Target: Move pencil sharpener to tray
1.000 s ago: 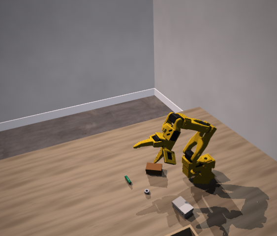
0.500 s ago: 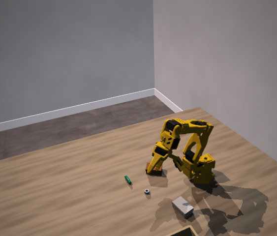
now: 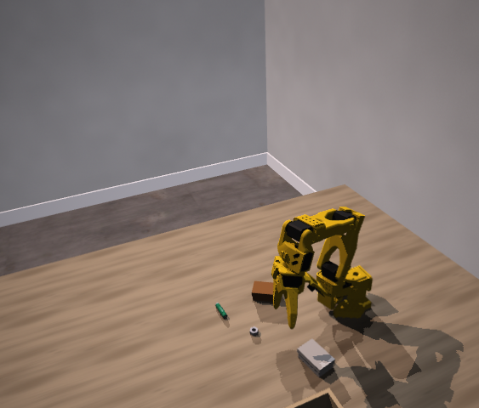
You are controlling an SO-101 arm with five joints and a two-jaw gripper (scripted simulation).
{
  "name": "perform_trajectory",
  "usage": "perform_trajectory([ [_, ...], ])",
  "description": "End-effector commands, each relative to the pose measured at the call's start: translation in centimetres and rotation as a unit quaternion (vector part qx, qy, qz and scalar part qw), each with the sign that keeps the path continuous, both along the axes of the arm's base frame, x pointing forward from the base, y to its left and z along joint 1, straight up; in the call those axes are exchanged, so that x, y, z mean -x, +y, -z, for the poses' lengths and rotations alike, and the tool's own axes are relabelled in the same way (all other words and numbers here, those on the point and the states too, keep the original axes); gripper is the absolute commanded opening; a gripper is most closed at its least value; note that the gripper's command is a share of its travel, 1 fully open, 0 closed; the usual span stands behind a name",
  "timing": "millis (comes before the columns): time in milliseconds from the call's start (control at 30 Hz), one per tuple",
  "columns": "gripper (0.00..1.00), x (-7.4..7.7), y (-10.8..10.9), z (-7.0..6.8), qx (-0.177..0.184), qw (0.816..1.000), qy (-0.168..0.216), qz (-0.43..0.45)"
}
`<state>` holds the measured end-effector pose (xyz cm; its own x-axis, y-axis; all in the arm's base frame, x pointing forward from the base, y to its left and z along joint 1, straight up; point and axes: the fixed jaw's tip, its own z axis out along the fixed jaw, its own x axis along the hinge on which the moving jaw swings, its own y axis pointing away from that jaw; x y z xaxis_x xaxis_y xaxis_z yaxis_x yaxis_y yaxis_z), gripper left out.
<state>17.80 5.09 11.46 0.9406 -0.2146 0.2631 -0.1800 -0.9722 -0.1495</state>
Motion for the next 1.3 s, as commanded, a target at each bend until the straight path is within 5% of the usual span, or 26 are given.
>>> perform_trajectory([
  [0,0.5,-0.1,0.8,0.2,0.025,0.994,-0.004,-0.102],
  [233,0.47,0.1,1.6,0.8,0.056,0.974,0.005,-0.218],
  [400,0.45,0.3,2.4,1.4,0.081,0.942,0.013,-0.324],
  [733,0.4,0.9,3.8,2.4,0.117,0.855,0.026,-0.505],
  [800,0.4,0.9,3.8,2.4,0.117,0.855,0.026,-0.505],
  [1267,0.35,1.8,5.2,3.6,0.141,0.719,0.035,-0.68],
])
